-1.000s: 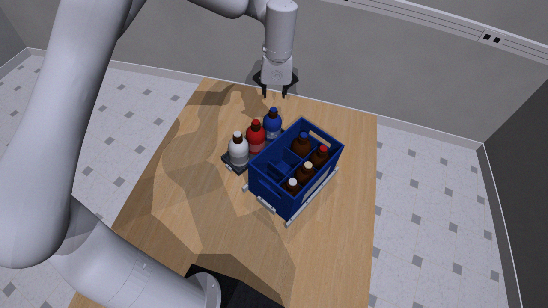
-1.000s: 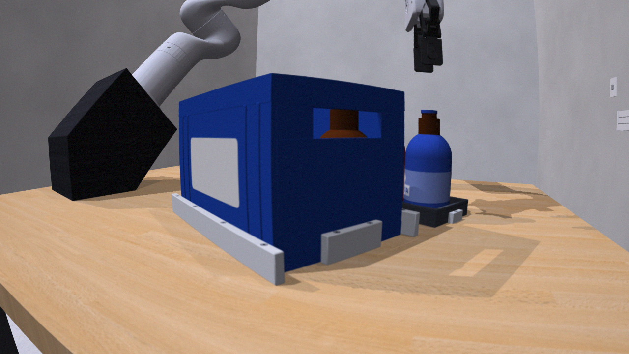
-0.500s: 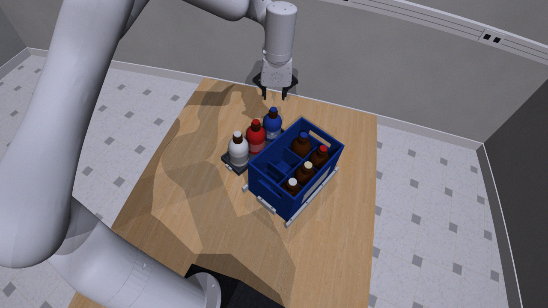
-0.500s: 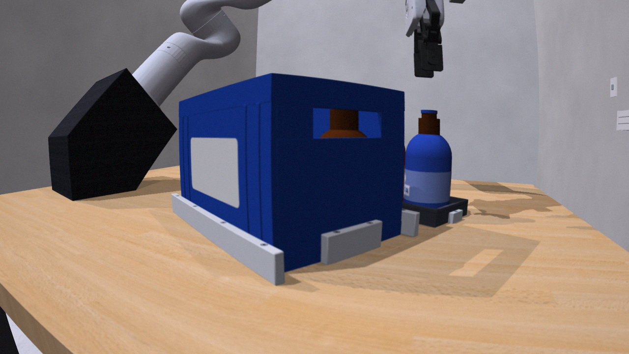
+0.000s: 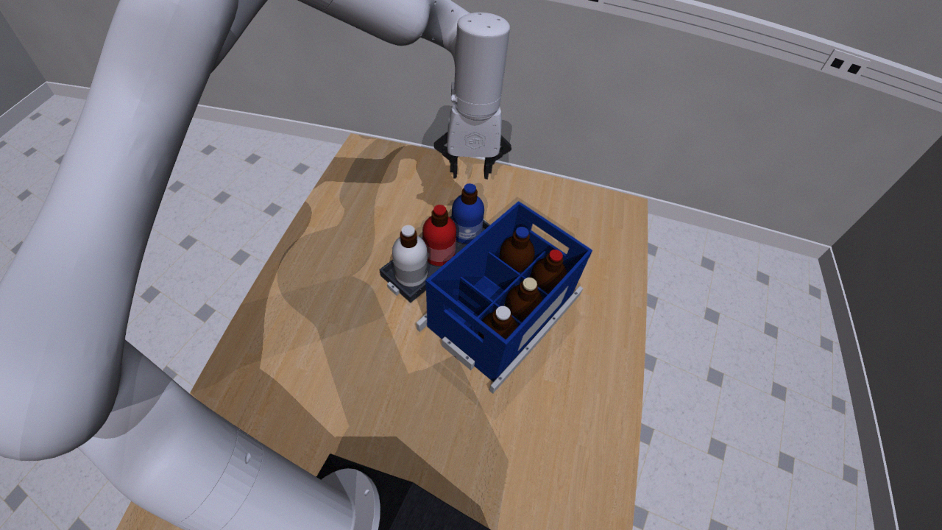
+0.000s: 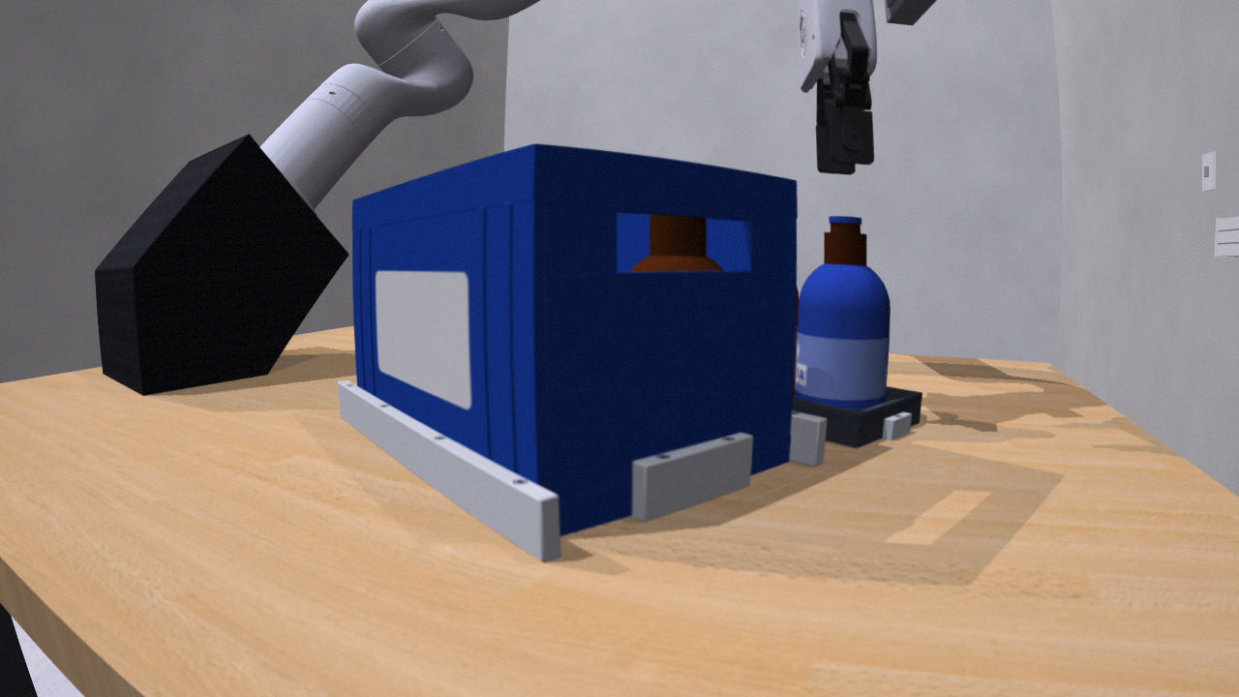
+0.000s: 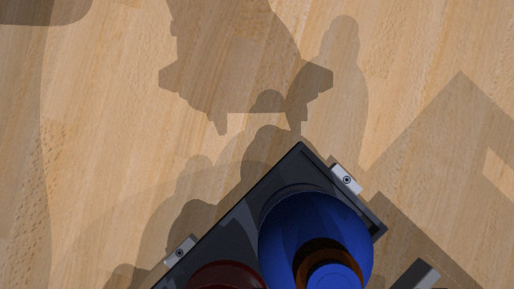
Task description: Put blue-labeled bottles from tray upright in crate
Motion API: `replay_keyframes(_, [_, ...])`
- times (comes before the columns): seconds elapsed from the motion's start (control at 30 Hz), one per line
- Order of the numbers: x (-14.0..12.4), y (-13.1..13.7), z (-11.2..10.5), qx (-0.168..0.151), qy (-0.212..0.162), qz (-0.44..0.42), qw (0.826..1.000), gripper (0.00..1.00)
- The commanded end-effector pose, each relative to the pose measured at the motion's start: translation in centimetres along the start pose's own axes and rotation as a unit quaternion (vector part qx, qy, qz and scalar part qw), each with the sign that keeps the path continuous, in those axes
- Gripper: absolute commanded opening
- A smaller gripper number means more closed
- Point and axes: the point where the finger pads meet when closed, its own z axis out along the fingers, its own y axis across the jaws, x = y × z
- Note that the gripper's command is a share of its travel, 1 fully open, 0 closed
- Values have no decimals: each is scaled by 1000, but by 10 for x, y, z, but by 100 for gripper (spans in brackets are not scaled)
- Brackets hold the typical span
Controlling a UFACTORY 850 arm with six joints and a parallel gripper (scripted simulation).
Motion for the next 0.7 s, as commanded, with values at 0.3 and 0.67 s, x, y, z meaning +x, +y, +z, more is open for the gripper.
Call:
replay_keyframes(0.3, [1, 0, 15, -1, 1, 0, 1000, 66])
replay_keyframes(0.67, [1, 0, 18, -1, 1, 0, 1000, 66])
